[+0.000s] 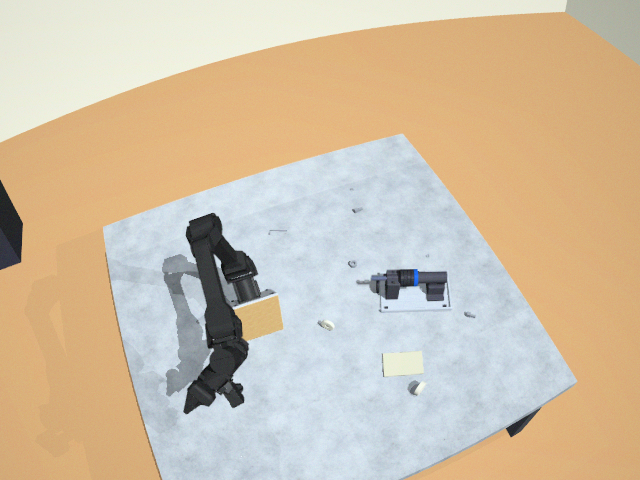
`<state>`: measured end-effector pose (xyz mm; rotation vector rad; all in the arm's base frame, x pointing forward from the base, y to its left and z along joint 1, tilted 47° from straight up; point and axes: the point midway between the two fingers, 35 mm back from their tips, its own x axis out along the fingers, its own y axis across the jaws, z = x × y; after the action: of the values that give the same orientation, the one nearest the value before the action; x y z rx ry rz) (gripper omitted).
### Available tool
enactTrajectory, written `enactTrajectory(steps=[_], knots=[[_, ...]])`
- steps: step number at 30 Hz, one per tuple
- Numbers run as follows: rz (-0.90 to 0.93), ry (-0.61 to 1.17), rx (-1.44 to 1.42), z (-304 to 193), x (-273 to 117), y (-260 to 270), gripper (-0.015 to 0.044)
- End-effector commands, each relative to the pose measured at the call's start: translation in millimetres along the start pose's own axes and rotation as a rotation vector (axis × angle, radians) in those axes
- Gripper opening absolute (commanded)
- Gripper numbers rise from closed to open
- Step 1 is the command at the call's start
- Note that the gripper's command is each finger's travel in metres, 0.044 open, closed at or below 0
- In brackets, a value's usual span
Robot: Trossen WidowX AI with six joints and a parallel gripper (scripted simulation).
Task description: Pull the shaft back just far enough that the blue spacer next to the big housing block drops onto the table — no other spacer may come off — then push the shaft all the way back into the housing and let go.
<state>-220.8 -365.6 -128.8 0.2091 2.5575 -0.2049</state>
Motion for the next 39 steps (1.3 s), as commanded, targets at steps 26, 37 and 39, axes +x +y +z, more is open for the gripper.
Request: enactTrajectory(steps=[26, 37, 39], knots=[[-1.059, -0.632, -0.703, 197, -363, 101, 0.044], [-1.525, -0.9, -1.109, 201, -465, 267, 0.044], [-1.609, -0.951, -1.19, 195, -475, 300, 0.044]])
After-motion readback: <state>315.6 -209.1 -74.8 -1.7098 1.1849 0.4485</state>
